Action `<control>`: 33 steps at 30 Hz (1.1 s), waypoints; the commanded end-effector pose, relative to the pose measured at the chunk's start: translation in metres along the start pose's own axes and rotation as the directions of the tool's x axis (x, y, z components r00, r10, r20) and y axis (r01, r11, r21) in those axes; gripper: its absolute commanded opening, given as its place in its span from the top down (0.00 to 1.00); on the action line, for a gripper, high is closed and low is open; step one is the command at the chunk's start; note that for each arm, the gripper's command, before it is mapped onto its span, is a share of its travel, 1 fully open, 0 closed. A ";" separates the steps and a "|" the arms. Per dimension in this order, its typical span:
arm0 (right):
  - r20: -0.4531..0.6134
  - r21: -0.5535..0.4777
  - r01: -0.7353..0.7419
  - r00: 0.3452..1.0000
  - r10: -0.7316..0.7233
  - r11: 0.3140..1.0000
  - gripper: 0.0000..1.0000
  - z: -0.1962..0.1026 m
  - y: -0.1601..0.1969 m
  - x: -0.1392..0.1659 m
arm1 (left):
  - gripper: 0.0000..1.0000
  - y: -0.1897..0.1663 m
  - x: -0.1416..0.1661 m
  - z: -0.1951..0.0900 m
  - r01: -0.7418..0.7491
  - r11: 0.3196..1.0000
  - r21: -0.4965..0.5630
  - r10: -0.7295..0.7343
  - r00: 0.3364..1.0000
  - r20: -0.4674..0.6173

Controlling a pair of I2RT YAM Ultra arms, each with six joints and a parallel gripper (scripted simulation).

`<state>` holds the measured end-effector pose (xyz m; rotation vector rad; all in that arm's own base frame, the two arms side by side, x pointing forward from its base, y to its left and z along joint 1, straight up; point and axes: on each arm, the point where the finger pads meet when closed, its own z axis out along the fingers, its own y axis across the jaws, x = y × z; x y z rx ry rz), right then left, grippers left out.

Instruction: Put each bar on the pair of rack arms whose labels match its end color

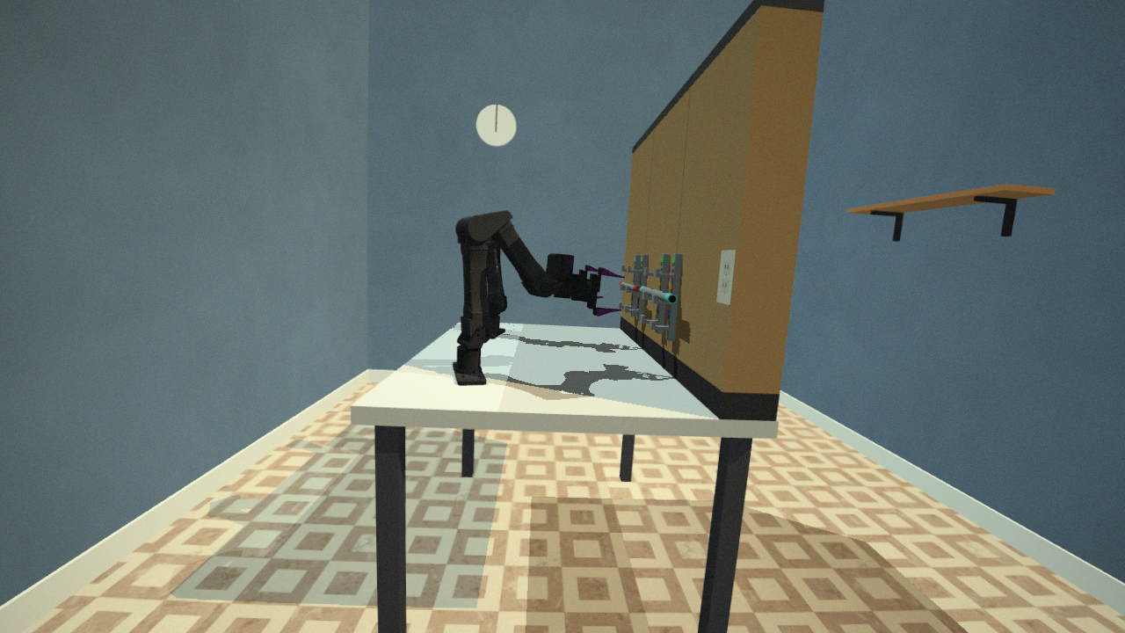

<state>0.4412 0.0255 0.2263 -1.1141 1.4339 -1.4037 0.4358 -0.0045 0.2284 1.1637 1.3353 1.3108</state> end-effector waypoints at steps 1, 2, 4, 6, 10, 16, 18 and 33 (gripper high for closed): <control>0.005 0.041 -0.026 1.000 0.026 0.999 0.00 -0.001 -0.011 -0.003 | 0.00 0.008 -0.004 0.003 0.011 1.000 -0.028 -0.011 1.000 0.004; 0.005 0.041 -0.026 1.000 0.026 0.999 0.00 -0.001 -0.011 -0.003 | 0.00 0.008 -0.004 0.004 0.011 1.000 -0.028 -0.011 1.000 0.004; 0.005 0.041 -0.026 1.000 0.026 0.999 0.00 -0.001 -0.011 -0.003 | 0.00 0.007 -0.004 0.004 0.011 1.000 -0.028 -0.011 1.000 0.004; 0.005 0.041 -0.026 1.000 0.026 0.999 0.00 -0.001 -0.011 -0.003 | 0.00 0.008 -0.004 0.005 0.011 1.000 -0.028 -0.011 1.000 0.004; 0.005 0.041 -0.026 1.000 0.026 0.999 0.00 -0.001 -0.011 -0.003 | 0.00 0.010 -0.004 0.007 0.011 1.000 -0.028 -0.011 1.000 0.004; 0.005 0.041 -0.026 1.000 0.026 0.999 0.00 -0.001 -0.011 -0.003 | 0.00 0.014 -0.004 0.010 0.011 1.000 -0.028 -0.011 1.000 0.004; 0.005 0.041 -0.026 1.000 0.026 0.999 0.00 -0.001 -0.011 -0.003 | 0.00 0.015 -0.004 0.011 0.011 1.000 -0.028 -0.011 1.000 0.004; 0.005 0.041 -0.026 1.000 0.026 0.999 0.00 -0.001 -0.011 -0.003 | 0.00 0.014 -0.004 0.017 0.011 1.000 -0.028 -0.011 1.000 0.004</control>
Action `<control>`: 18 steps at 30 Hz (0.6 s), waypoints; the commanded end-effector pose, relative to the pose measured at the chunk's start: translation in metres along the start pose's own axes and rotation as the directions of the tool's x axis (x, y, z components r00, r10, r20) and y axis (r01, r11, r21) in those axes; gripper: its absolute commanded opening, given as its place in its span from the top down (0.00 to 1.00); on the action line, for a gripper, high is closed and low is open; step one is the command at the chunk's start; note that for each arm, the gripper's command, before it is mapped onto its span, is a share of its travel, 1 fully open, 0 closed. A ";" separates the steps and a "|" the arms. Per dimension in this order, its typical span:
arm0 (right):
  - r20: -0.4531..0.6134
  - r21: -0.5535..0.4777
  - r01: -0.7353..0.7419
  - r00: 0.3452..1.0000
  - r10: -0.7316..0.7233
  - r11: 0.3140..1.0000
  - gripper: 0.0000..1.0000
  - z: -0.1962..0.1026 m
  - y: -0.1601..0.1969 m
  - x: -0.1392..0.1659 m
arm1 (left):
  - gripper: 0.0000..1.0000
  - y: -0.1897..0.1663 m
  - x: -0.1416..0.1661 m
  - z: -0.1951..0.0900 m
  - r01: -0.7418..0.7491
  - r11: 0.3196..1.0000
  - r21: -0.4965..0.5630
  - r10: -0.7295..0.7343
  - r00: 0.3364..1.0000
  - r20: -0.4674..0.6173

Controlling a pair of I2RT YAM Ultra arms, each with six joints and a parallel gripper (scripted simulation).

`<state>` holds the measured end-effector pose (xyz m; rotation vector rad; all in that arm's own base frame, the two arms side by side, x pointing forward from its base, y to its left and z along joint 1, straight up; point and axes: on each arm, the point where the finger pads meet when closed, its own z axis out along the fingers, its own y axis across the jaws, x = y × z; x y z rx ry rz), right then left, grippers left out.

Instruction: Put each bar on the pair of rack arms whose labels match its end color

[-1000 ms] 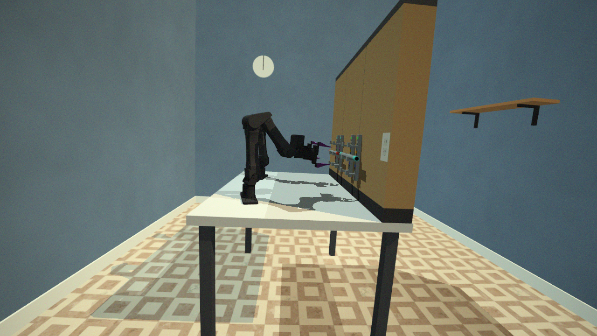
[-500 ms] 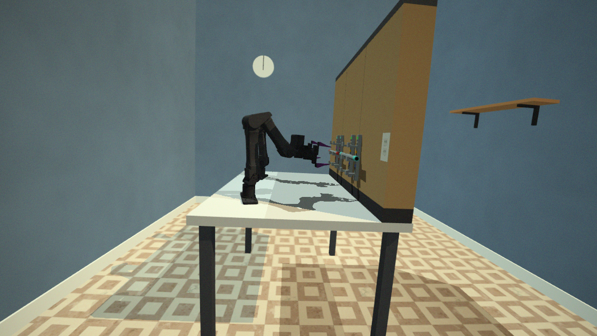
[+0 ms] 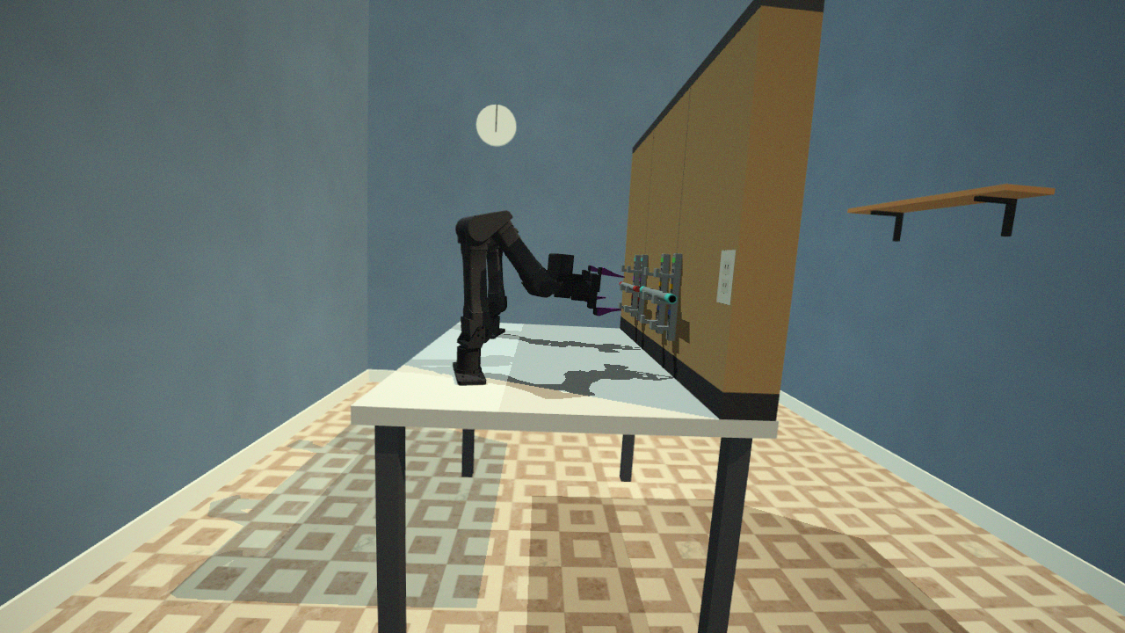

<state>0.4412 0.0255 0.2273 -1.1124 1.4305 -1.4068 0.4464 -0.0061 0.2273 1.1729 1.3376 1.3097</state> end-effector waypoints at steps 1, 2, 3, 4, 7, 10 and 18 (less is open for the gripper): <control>0.005 0.037 -0.027 1.000 0.027 0.999 0.00 -0.001 -0.010 -0.003 | 0.00 0.015 -0.001 0.007 0.016 0.999 -0.035 -0.016 1.000 0.003; 0.005 0.037 -0.027 1.000 0.027 0.999 0.00 -0.001 -0.010 -0.003 | 0.00 0.015 -0.001 0.008 0.016 0.999 -0.035 -0.016 1.000 0.003; 0.005 0.037 -0.027 1.000 0.027 0.999 0.00 -0.001 -0.010 -0.003 | 0.00 0.015 -0.001 0.008 0.016 0.999 -0.035 -0.016 1.000 0.003; 0.005 0.037 -0.027 1.000 0.027 0.999 0.00 -0.001 -0.010 -0.003 | 0.00 0.014 -0.001 0.009 0.016 0.999 -0.035 -0.016 1.000 0.003; 0.005 0.037 -0.027 1.000 0.027 0.999 0.00 -0.001 -0.010 -0.003 | 0.00 0.015 -0.001 0.009 0.016 0.999 -0.035 -0.016 1.000 0.003; 0.005 0.037 -0.027 1.000 0.027 0.999 0.00 -0.001 -0.010 -0.003 | 0.00 0.016 -0.002 0.011 0.016 0.999 -0.035 -0.016 1.000 0.003; 0.005 0.037 -0.027 1.000 0.027 0.999 0.00 -0.001 -0.010 -0.003 | 0.00 0.018 -0.002 0.015 0.016 0.999 -0.035 -0.016 1.000 0.003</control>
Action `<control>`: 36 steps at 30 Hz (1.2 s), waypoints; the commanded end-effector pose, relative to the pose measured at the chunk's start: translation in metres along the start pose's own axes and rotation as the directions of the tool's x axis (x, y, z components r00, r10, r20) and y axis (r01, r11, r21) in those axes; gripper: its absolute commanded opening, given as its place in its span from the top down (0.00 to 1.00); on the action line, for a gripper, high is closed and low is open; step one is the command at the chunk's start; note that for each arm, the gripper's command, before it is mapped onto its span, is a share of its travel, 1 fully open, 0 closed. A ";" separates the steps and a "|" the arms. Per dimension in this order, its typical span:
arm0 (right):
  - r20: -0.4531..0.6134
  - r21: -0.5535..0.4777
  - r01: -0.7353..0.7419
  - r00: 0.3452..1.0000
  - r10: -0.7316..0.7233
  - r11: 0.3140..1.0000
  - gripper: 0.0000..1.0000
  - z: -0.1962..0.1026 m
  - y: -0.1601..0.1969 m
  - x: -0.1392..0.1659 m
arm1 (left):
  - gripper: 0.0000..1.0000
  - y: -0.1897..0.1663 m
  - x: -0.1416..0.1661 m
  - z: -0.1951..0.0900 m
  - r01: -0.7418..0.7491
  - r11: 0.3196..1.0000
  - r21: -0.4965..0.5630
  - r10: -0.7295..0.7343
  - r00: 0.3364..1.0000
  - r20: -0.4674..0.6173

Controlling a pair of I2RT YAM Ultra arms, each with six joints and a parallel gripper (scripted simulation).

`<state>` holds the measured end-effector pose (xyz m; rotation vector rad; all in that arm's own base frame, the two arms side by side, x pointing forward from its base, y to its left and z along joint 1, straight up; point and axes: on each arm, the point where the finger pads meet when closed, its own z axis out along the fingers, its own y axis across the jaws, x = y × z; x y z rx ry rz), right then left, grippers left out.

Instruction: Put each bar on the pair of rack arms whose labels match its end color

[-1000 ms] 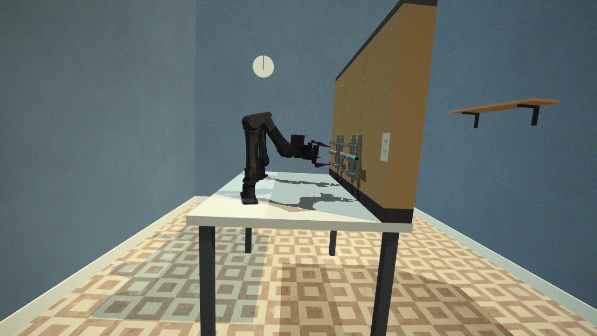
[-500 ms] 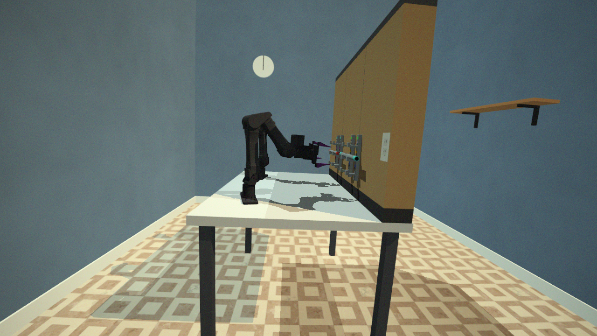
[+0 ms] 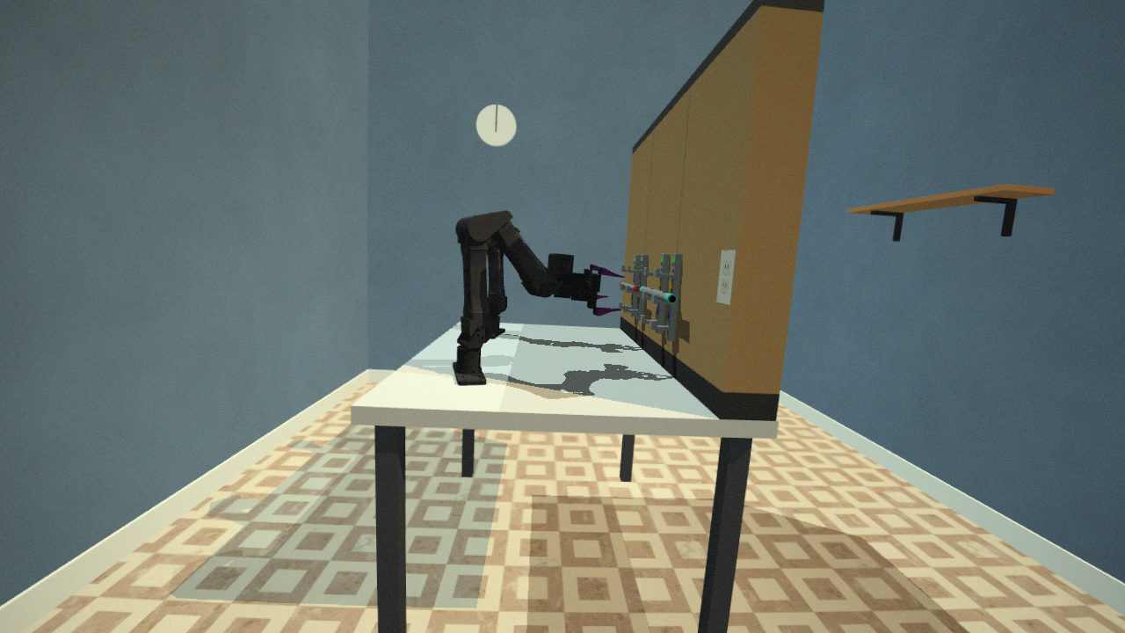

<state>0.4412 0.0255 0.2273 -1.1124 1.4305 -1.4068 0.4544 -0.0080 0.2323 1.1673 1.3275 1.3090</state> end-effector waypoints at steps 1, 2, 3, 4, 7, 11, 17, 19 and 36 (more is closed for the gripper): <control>0.005 0.037 -0.027 1.000 0.027 0.999 0.00 -0.001 -0.010 -0.003 | 0.00 0.013 0.001 0.008 0.014 1.000 -0.026 -0.014 1.000 -0.002; 0.005 0.037 -0.027 1.000 0.027 0.999 0.00 -0.001 -0.010 -0.003 | 0.00 0.013 0.001 0.008 0.014 1.000 -0.026 -0.014 1.000 -0.002; 0.005 0.037 -0.027 1.000 0.027 0.999 0.00 -0.001 -0.010 -0.003 | 0.00 0.014 0.001 0.009 0.014 1.000 -0.026 -0.014 1.000 -0.002; 0.005 0.037 -0.027 1.000 0.027 0.999 0.00 -0.001 -0.010 -0.003 | 0.00 0.014 0.001 0.009 0.014 1.000 -0.026 -0.014 1.000 -0.002; 0.005 0.037 -0.027 1.000 0.027 0.999 0.00 -0.001 -0.010 -0.003 | 0.00 0.013 0.001 0.010 0.014 1.000 -0.026 -0.014 1.000 -0.002; 0.005 0.037 -0.027 1.000 0.027 0.999 0.00 -0.001 -0.010 -0.003 | 0.00 0.012 0.001 0.012 0.014 1.000 -0.026 -0.014 1.000 -0.002; 0.005 0.037 -0.027 1.000 0.027 0.999 0.00 -0.001 -0.010 -0.003 | 0.00 0.010 0.001 0.015 0.014 1.000 -0.026 -0.014 1.000 -0.002; 0.005 0.037 -0.027 1.000 0.027 0.999 0.00 -0.001 -0.010 -0.003 | 0.00 0.009 0.001 0.016 0.014 1.000 -0.026 -0.014 1.000 -0.002; 0.005 0.037 -0.027 1.000 0.027 0.999 0.00 -0.001 -0.010 -0.003 | 0.00 0.013 0.000 0.023 0.014 1.000 -0.026 -0.014 1.000 -0.002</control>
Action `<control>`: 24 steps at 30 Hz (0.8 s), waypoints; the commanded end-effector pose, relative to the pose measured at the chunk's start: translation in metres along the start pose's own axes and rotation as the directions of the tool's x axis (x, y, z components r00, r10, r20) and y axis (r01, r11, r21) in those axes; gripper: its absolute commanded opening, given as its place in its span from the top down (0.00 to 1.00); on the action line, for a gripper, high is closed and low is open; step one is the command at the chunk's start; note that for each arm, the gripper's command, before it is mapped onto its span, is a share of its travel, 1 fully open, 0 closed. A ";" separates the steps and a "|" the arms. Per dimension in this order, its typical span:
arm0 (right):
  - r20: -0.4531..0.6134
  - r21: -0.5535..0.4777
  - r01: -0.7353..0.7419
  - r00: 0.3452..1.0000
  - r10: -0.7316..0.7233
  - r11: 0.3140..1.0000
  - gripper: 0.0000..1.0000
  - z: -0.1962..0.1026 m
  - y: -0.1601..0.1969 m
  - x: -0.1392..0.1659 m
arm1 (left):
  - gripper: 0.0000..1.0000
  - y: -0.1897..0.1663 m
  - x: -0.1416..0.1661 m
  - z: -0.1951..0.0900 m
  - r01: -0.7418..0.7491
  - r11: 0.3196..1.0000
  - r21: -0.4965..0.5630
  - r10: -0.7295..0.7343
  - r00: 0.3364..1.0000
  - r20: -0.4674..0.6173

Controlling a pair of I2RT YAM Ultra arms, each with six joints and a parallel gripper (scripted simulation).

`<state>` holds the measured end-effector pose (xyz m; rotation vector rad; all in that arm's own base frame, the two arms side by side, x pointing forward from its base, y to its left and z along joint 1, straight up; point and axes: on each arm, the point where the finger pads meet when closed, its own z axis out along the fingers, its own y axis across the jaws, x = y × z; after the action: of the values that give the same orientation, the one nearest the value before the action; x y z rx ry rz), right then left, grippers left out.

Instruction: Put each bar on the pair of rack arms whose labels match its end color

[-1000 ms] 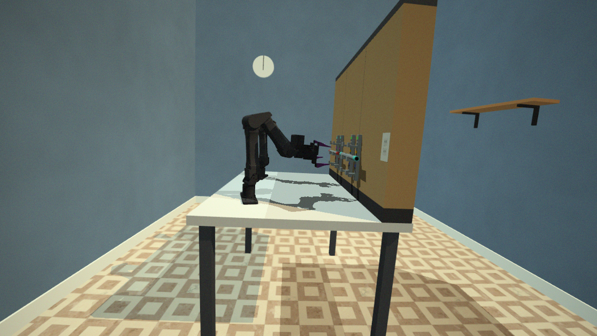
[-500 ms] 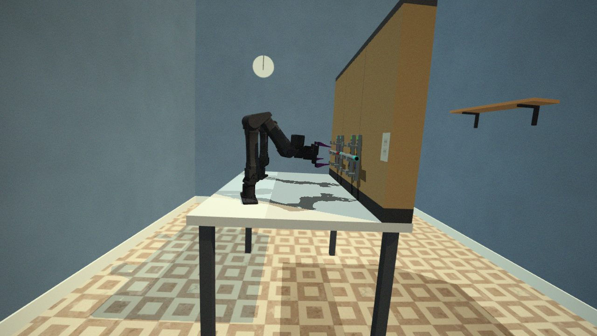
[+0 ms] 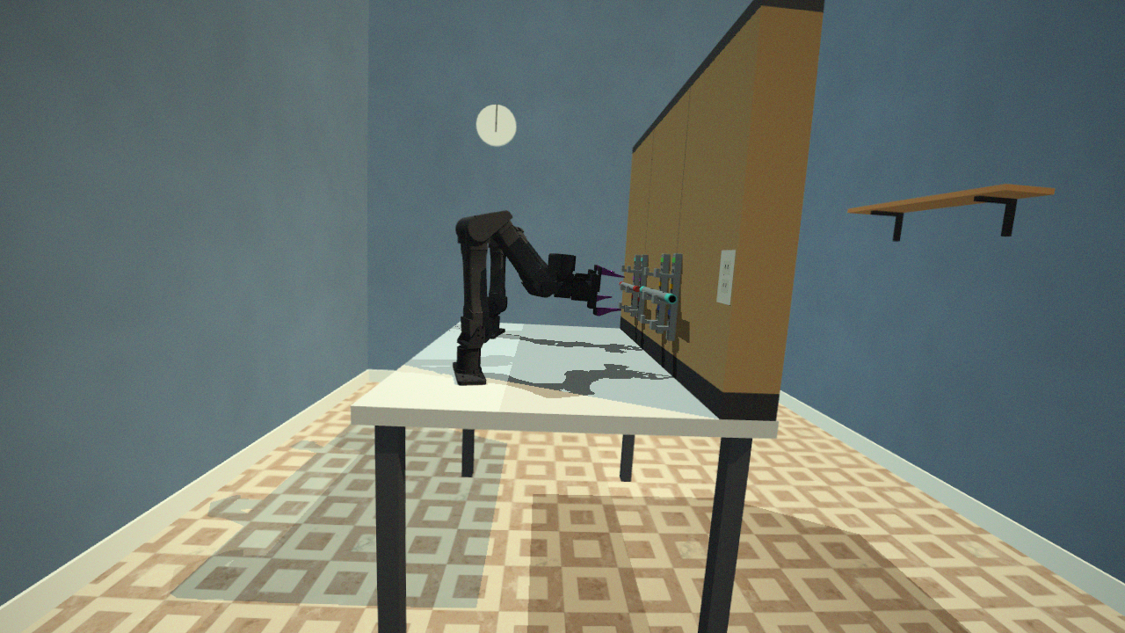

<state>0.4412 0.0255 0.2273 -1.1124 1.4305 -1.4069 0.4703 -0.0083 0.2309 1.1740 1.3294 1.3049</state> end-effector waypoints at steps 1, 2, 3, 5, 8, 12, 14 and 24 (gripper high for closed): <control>0.005 0.037 -0.027 1.000 0.027 0.999 0.00 -0.001 -0.010 -0.003 | 0.00 0.015 0.003 0.008 0.015 0.999 -0.032 -0.015 1.000 -0.005; 0.005 0.037 -0.027 1.000 0.027 0.999 0.00 -0.001 -0.010 -0.003 | 0.00 0.015 0.003 0.008 0.015 0.999 -0.032 -0.015 1.000 -0.005; 0.005 0.037 -0.027 1.000 0.027 0.999 0.00 -0.001 -0.010 -0.003 | 0.00 0.015 0.003 0.008 0.015 0.999 -0.032 -0.015 1.000 -0.005; 0.005 0.037 -0.027 1.000 0.027 0.999 0.00 -0.001 -0.010 -0.003 | 0.00 0.014 0.003 0.009 0.015 0.999 -0.032 -0.015 1.000 -0.005; 0.005 0.037 -0.027 1.000 0.027 0.999 0.00 -0.001 -0.010 -0.003 | 0.00 0.013 0.004 0.011 0.015 0.999 -0.032 -0.015 1.000 -0.005; 0.005 0.037 -0.027 1.000 0.027 0.999 0.00 -0.001 -0.010 -0.003 | 0.00 0.012 0.004 0.012 0.015 0.999 -0.032 -0.015 1.000 -0.005; 0.005 0.037 -0.027 1.000 0.027 0.999 0.00 -0.001 -0.010 -0.003 | 0.00 0.011 0.005 0.013 0.015 0.999 -0.032 -0.015 1.000 -0.005; 0.005 0.037 -0.027 1.000 0.027 0.999 0.00 -0.001 -0.010 -0.003 | 0.00 0.011 0.006 0.015 0.015 0.999 -0.032 -0.015 1.000 -0.005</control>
<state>0.4412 0.0255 0.2273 -1.1124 1.4305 -1.4069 0.4783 -0.0043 0.2222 1.1893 1.3425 1.2985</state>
